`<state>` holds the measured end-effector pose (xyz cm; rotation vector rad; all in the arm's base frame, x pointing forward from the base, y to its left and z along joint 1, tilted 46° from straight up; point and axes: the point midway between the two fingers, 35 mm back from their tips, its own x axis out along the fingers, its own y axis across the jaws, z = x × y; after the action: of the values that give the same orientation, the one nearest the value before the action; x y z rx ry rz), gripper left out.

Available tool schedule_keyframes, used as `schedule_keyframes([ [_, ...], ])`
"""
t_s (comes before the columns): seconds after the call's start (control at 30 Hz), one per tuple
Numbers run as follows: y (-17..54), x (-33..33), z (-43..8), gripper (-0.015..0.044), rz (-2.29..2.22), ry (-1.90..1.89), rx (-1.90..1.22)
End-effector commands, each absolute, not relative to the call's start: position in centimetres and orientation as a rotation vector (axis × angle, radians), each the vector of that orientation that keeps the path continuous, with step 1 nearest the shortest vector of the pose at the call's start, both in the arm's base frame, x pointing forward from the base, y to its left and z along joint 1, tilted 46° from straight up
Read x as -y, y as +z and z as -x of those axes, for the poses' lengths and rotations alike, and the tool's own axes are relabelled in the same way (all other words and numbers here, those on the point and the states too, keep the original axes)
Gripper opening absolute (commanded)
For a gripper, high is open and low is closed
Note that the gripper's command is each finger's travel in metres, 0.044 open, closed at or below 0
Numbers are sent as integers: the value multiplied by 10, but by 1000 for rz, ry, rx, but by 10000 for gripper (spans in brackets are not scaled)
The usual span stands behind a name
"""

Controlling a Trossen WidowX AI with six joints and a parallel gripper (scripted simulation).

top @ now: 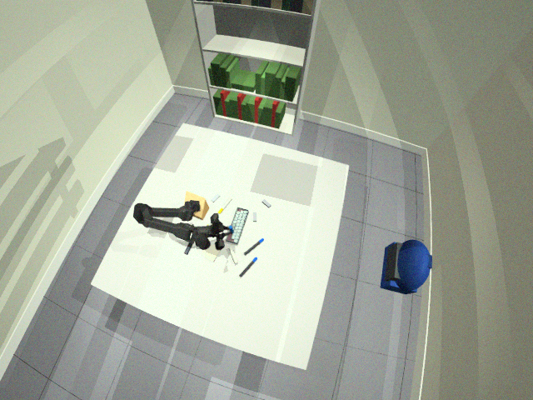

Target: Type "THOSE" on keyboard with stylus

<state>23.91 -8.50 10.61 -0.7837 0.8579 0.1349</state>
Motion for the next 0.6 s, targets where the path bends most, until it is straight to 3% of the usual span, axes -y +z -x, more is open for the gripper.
schedule_keyframes([
  [0.0,106,86,-237,0,812,134,-843],
  [0.57,82,110,-229,0,814,133,-844],
])
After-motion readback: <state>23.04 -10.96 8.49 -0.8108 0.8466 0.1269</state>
